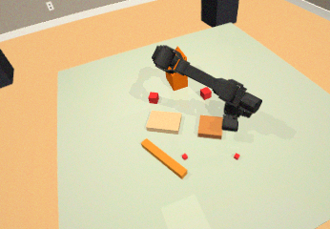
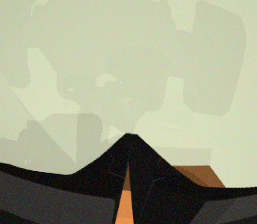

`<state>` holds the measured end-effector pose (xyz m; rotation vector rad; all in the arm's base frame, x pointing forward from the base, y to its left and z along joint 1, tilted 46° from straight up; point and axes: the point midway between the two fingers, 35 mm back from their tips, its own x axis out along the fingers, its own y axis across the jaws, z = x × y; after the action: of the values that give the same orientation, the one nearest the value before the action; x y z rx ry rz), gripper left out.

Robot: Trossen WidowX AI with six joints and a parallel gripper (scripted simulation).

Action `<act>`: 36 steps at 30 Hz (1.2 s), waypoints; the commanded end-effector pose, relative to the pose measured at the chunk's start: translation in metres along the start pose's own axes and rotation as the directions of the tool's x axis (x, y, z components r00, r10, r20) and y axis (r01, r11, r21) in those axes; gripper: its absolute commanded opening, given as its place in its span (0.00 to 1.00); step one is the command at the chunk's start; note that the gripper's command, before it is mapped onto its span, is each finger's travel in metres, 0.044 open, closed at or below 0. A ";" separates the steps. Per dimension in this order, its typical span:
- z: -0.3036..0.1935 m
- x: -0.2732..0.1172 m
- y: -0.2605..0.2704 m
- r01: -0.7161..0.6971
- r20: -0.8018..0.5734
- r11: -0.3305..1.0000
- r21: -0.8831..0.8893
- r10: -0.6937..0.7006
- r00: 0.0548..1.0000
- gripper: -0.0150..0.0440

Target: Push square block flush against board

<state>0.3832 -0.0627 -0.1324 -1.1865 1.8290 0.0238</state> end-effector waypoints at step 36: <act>0.002 -0.040 -0.031 -0.002 -0.004 0.999 -0.048 0.002 1.000 0.25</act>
<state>0.4154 -0.0425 -0.0840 -1.2045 1.8287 0.0533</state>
